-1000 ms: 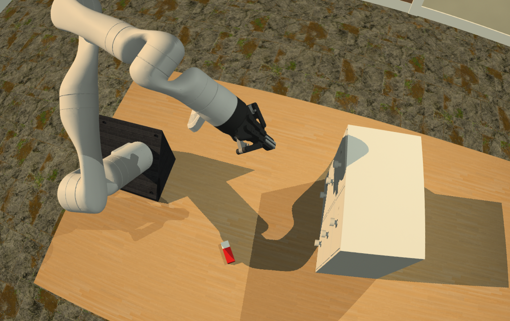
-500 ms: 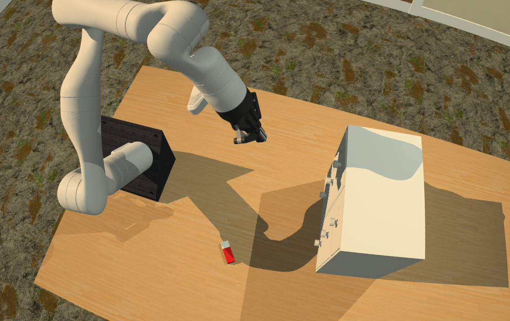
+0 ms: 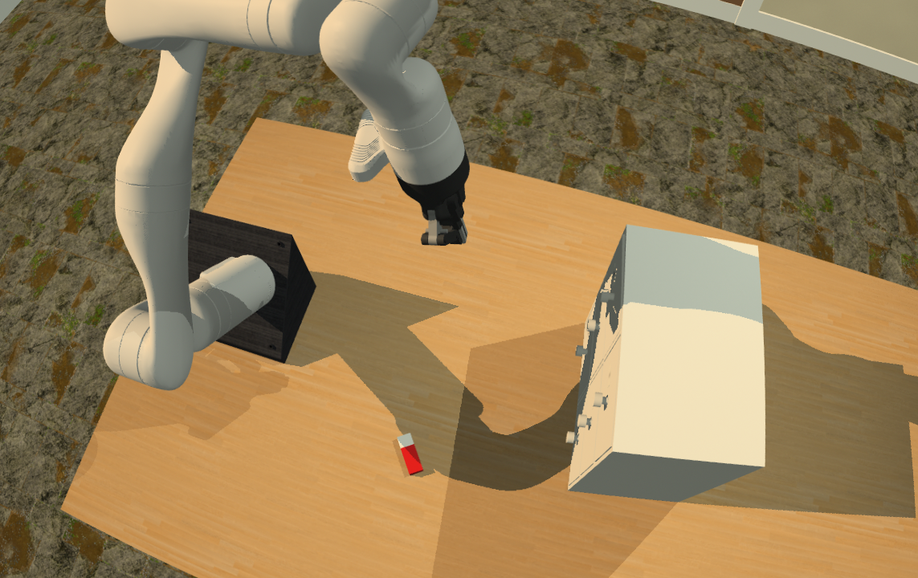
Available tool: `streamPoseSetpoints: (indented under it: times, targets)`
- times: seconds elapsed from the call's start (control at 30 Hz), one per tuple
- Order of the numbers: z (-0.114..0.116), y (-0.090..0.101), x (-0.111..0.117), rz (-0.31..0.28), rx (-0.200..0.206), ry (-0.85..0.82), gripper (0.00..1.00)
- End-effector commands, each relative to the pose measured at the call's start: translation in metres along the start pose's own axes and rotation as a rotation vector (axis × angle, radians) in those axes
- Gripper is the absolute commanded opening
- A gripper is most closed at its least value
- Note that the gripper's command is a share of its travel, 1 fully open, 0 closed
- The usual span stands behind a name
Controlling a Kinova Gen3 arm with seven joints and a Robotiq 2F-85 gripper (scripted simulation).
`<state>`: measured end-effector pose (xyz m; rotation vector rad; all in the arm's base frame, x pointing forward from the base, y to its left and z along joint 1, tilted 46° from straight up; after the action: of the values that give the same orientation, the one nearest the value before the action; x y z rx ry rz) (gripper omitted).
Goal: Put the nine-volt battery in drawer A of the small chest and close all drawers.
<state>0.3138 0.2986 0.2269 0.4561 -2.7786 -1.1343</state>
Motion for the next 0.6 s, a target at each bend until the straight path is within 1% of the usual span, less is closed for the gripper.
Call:
streamPoseSetpoints:
  times: [0.0, 0.17, 0.3, 0.57]
  targets:
    - [-0.004, 0.003, -0.007, 0.035, -0.008, -0.003, 0.00]
    - [-0.004, 0.009, -0.009, 0.097, -0.010, -0.003, 0.00]
    - [-0.004, 0.012, -0.011, 0.134, -0.011, -0.003, 0.00]
    - [-0.004, 0.015, -0.012, 0.169, -0.012, -0.002, 0.00]
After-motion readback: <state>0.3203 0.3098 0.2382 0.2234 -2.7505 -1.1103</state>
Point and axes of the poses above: the point where the finger pads meet when closed, its own y axis back along the fingers, its own z axis across the jaws, x = y × z, the point moved 9 cm from there along y, back along the fingers, and after that the axes turned 2 degrees about y, right-handed, at the moved point
